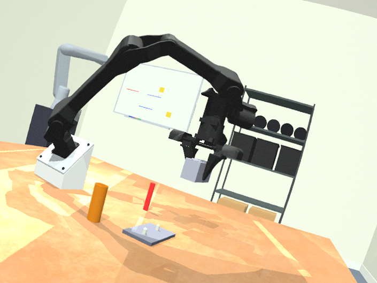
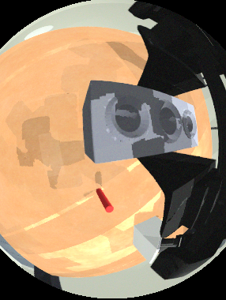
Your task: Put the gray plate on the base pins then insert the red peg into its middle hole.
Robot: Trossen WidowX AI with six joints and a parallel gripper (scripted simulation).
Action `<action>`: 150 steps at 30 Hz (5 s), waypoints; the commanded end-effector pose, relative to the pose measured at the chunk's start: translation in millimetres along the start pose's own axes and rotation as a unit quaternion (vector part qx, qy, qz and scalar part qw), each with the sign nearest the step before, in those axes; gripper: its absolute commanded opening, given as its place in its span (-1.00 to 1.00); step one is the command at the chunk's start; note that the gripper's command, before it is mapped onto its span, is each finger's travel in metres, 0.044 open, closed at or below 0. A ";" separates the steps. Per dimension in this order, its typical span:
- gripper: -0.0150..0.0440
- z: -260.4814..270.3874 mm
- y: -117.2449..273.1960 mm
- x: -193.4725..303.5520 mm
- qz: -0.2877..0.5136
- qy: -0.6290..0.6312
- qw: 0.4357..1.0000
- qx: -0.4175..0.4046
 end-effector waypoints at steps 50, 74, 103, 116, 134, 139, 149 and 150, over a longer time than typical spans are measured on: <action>-0.49 2.0 -75.6 152.3 0.009 0.027 1.000 0.001; -0.49 2.2 -76.0 153.1 0.009 0.027 1.000 0.000; -0.49 1.5 -107.0 154.4 0.010 0.027 1.000 0.001; -0.49 -0.1 -111.8 155.5 0.008 0.021 1.000 0.002; 1.00 -0.1 -111.8 155.5 0.008 0.021 1.000 0.002; 1.00 -0.6 -109.2 155.2 0.008 0.022 1.000 0.002; 1.00 -1.6 5.2 150.3 0.007 0.027 1.000 0.000; 1.00 -2.5 5.2 149.3 0.007 0.027 1.000 0.000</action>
Point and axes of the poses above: the point midway between the two fingers, 35 mm back from their tips, its own y axis back along the fingers, its own z axis across the jaws, x = y × z, the point moved 1 cm from there along y, back along the fingers, and after that the axes turned 1 degree about y, right-handed, at the moved point
